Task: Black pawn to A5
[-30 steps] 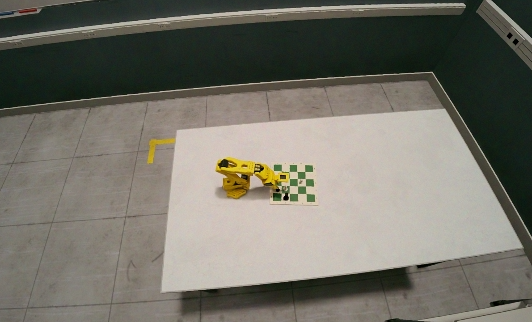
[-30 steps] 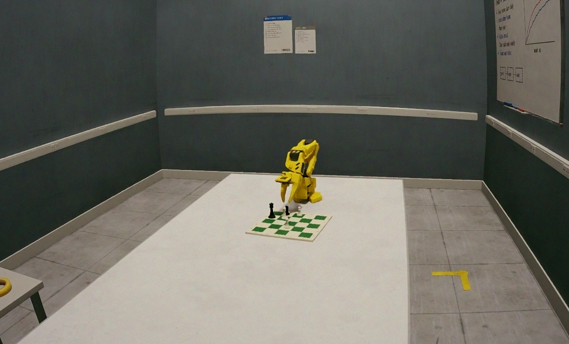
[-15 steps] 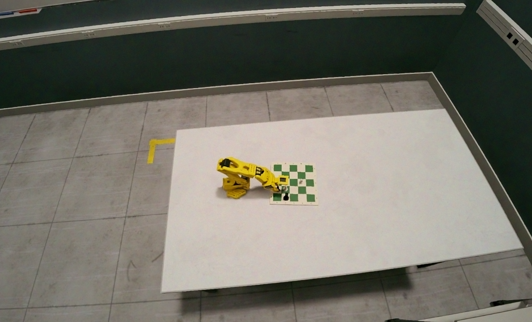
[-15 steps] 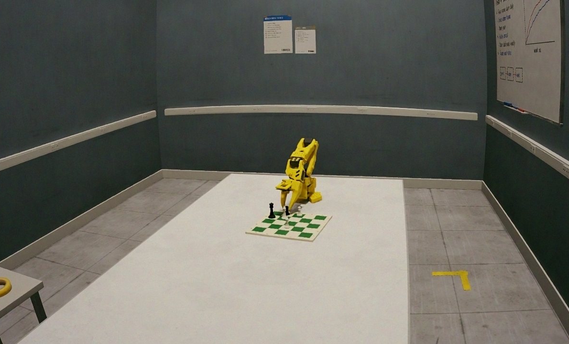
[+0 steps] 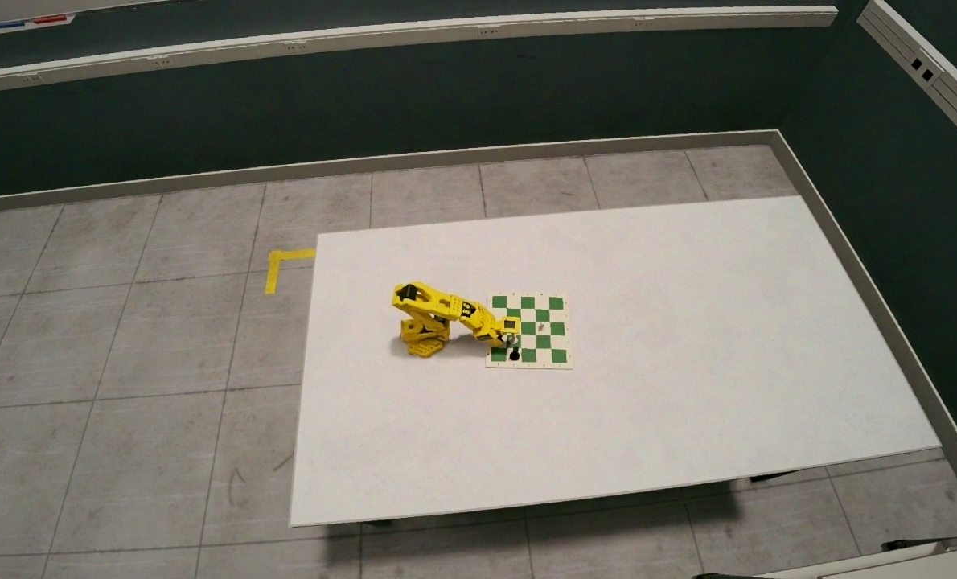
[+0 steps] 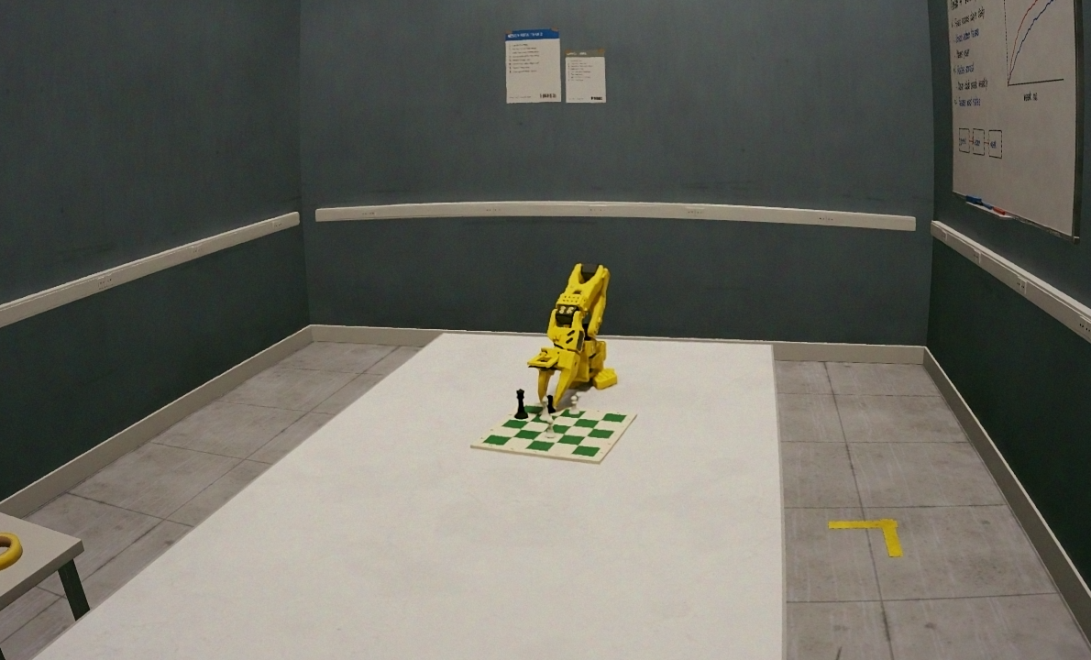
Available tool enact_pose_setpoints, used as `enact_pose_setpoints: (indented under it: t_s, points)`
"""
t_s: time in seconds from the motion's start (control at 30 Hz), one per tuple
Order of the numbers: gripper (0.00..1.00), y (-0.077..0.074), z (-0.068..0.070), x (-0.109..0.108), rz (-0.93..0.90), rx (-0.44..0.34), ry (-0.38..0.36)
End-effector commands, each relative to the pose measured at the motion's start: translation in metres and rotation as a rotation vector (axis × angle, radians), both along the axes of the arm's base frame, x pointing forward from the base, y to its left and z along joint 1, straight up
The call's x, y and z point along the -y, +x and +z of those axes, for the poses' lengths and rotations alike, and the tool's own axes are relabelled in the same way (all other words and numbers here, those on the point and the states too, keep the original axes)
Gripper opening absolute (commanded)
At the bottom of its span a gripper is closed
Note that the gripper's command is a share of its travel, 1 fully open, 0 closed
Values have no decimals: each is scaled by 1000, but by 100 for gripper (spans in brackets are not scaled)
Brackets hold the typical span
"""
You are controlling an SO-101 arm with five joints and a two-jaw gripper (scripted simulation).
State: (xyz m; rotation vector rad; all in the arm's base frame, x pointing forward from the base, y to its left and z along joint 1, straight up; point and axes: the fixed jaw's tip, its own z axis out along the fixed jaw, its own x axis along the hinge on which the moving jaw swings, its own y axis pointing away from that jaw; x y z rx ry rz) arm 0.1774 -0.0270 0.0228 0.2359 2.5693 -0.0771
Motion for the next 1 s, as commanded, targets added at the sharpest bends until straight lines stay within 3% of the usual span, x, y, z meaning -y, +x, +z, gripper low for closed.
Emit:
enact_pose_setpoints:
  t_s: [0.0, 0.97]
  points:
    - [9, -4, -5, 1, -16, -20, 10]
    - [9, -6, -5, 0, -15, -20, 10]
